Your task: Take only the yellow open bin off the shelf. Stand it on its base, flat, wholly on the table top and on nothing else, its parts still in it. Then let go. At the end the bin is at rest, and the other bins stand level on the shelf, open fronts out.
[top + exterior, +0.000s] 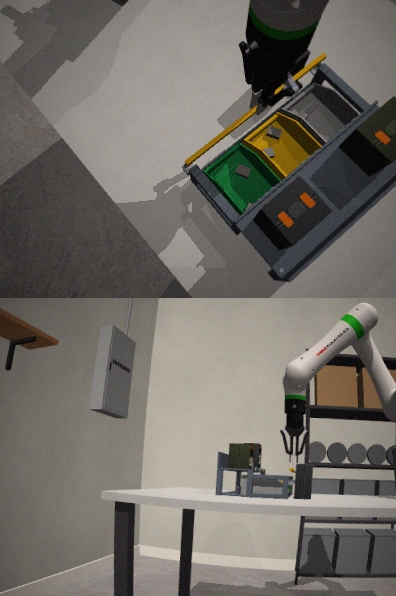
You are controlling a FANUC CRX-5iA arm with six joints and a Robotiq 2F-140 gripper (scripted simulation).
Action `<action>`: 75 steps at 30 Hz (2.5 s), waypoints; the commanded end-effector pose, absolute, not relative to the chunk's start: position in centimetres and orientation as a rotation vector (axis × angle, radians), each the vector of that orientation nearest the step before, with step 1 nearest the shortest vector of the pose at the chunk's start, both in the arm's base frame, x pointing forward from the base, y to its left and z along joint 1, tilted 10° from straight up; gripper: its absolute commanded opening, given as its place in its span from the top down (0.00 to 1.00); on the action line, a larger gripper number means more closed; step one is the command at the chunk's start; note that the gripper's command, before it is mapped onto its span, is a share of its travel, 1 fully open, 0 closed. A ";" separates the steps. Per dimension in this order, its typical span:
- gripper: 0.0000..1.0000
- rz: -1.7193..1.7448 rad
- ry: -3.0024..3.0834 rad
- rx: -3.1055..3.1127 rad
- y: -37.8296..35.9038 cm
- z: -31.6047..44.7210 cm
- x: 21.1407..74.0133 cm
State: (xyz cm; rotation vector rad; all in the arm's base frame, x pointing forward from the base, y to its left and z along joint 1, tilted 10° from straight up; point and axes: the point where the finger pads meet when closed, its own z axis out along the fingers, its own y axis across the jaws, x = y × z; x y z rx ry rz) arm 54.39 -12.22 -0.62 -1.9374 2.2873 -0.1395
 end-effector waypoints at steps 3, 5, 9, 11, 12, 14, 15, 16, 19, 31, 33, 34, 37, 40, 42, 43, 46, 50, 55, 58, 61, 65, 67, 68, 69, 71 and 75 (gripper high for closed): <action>1.00 -0.139 2.287 -1.938 -12.3 2.6 53.8; 1.00 -0.139 2.287 -1.938 -12.3 2.6 53.8; 1.00 -0.139 2.287 -1.938 -12.3 2.6 53.8; 1.00 -0.139 2.287 -1.938 -12.3 2.6 53.8; 1.00 -0.139 2.287 -1.938 -12.3 2.6 53.8; 1.00 -0.139 2.287 -1.938 -12.3 4.0 53.6; 1.00 -0.139 2.287 -1.938 -12.3 4.7 53.5; 1.00 -0.139 2.287 -1.938 -12.3 5.4 53.4; 1.00 -0.139 2.287 -1.938 -12.3 6.1 53.3; 1.00 -0.139 2.287 -1.938 -12.3 5.7 53.3; 1.00 -0.139 2.287 -1.938 -12.3 5.3 53.4; 1.00 -0.139 2.287 -1.938 -12.3 5.1 53.4; 1.00 -0.139 2.287 -1.938 -12.3 5.1 53.4; 1.00 -0.139 2.287 -1.938 -12.3 5.1 53.4; 1.00 -0.139 2.287 -1.938 -12.3 5.1 53.4; 1.00 -0.139 2.287 -1.938 -12.3 5.1 53.4; 1.00 -0.139 2.287 -1.938 -12.3 5.1 53.4; 1.00 -0.139 2.287 -1.938 -12.3 4.7 53.5; 1.00 -0.139 2.287 -1.938 -12.3 4.6 53.5; 1.00 -0.139 2.287 -1.938 -12.3 4.6 53.5; 1.00 -0.139 2.287 -1.938 -12.3 4.6 53.5; 1.00 -0.139 2.287 -1.938 -12.3 4.5 53.5; 1.00 -0.139 2.287 -1.938 -12.3 4.4 53.5; 1.00 -0.139 2.287 -1.938 -12.3 4.3 53.5; 1.00 -0.139 2.287 -1.938 -12.3 4.3 53.5; 1.00 -0.139 2.287 -1.938 -12.3 4.3 53.5; 1.00 -0.139 2.287 -1.938 -12.3 4.3 53.5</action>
